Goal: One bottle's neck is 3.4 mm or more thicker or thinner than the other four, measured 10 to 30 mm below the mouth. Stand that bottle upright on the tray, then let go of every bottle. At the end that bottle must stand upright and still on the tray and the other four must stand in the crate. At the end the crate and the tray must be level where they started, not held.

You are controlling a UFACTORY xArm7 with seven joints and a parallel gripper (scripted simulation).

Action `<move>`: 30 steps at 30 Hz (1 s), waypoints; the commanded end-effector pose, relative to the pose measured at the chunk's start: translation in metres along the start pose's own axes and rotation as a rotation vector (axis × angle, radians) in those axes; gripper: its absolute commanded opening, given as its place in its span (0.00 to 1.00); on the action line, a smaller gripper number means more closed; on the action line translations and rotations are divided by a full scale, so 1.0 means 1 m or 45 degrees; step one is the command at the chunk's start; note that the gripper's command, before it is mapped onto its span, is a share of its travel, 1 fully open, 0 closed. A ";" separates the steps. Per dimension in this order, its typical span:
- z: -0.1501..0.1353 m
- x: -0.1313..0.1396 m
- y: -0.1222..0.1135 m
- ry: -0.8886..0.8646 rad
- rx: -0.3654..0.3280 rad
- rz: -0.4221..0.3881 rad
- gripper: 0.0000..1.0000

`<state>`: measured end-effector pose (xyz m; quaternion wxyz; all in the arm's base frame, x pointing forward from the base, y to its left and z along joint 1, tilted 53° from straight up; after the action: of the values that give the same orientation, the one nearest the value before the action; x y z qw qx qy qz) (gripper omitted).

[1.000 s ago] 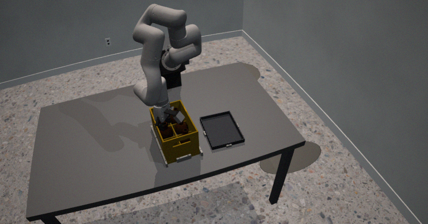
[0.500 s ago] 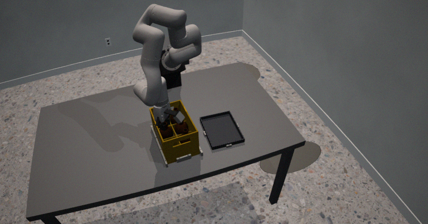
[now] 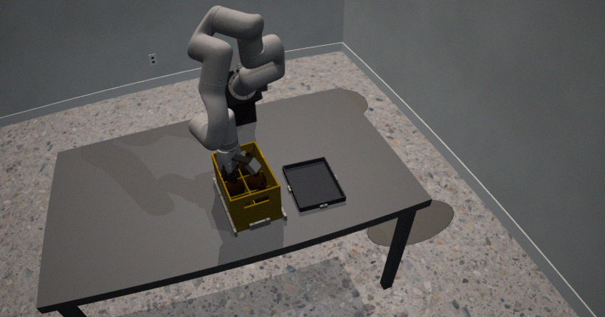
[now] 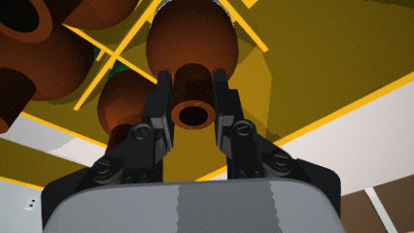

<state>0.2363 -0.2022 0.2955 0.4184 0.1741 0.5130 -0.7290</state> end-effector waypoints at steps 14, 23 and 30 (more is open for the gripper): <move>0.001 0.000 0.000 0.001 0.002 0.001 0.00; 0.001 0.000 0.000 0.001 0.002 0.001 0.00; 0.001 0.000 0.000 0.001 0.002 0.001 0.65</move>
<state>0.2364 -0.2022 0.2954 0.4184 0.1741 0.5129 -0.7291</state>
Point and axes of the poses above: the point where the finger pads meet when closed, its own y axis out along the fingers, its own z axis across the jaws, x = y × z, the point moved 9 cm from there along -y, back along the fingers, and after that the axes turned 15 degrees about y, right-handed, at the moved point
